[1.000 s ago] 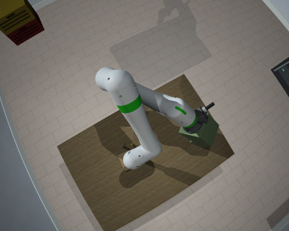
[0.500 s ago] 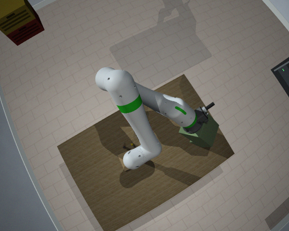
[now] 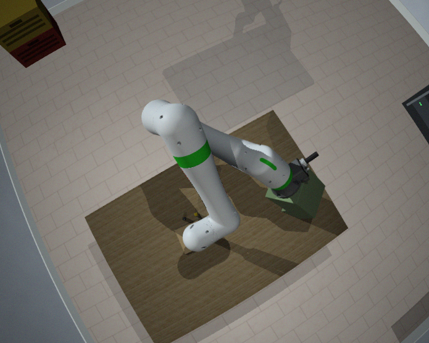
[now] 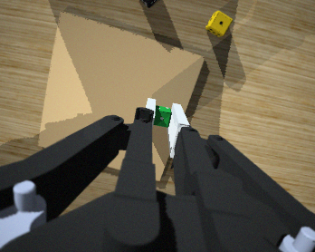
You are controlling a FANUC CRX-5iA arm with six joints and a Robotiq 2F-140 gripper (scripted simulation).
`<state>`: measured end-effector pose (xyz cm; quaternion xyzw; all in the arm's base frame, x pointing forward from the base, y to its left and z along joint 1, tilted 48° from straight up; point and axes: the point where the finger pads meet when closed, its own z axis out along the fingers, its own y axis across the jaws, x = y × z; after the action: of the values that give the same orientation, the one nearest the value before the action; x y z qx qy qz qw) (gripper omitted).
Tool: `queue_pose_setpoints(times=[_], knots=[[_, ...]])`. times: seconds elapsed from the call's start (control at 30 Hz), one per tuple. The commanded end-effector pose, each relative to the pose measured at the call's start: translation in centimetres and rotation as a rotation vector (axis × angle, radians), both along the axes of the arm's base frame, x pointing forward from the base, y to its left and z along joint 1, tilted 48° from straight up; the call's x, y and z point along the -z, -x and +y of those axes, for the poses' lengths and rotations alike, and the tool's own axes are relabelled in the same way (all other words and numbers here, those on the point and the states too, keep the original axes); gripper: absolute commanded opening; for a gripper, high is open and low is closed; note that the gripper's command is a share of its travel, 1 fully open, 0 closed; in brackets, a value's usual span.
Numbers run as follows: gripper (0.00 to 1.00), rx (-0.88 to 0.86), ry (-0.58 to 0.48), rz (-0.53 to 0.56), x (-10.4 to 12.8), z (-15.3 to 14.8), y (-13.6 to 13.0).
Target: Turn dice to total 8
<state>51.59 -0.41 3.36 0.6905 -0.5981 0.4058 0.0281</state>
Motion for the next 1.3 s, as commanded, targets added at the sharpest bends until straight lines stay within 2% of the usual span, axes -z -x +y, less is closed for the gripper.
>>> queue_pose_setpoints(times=[0.0, 0.23, 0.73, 0.97, 1.27], knots=[[0.11, 0.0, 0.0, 0.0, 0.0, 0.0, 0.0], [0.19, 0.0, 0.0, 0.0, 0.0, 0.0, 0.0], [0.19, 0.0, 0.0, 0.0, -0.2, 0.2, 0.2], [0.19, 0.0, 0.0, 0.0, -1.2, 1.0, 0.9], [0.19, 0.0, 0.0, 0.0, -4.4, 3.4, 3.4]])
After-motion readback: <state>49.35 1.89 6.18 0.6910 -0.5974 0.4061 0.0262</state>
